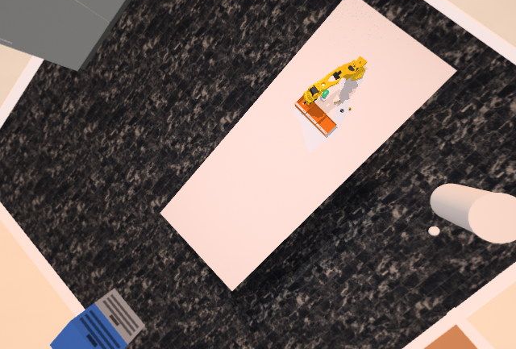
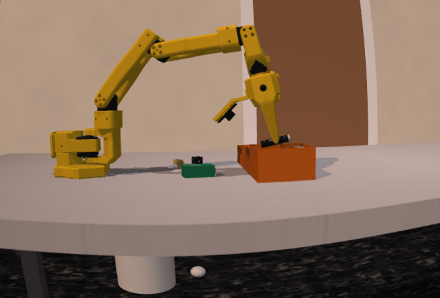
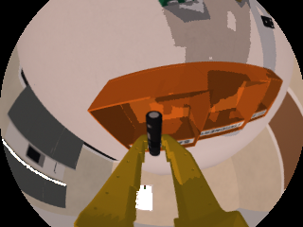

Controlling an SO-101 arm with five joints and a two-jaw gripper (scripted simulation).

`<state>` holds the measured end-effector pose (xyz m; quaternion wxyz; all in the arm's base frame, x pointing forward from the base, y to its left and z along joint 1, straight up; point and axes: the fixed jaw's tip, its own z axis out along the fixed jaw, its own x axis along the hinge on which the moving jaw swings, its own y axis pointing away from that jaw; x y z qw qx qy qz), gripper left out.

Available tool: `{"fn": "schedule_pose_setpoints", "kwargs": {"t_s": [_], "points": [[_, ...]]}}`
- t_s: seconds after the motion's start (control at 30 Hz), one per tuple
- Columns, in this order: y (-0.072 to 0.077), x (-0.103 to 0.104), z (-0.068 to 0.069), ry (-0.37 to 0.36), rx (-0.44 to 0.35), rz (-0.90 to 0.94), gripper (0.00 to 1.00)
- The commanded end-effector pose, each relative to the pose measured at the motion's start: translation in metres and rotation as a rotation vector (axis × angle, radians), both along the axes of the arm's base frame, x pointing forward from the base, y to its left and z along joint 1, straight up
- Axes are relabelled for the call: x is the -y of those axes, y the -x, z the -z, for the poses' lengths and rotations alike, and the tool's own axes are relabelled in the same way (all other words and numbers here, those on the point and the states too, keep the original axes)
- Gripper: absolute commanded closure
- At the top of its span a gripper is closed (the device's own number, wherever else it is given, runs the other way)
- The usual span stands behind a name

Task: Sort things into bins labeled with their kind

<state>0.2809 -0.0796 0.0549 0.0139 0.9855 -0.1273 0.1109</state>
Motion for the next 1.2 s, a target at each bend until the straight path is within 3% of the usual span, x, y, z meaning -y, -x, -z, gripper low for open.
{"fn": "schedule_pose_setpoints", "kwargs": {"t_s": [0.0,0.63,1.17], "points": [[-0.006,0.004,-0.017,0.021,0.079,0.001,1.00],[-0.007,0.004,0.004,0.021,0.079,0.001,1.00],[-0.007,0.004,0.006,0.021,0.079,0.001,1.00]]}}
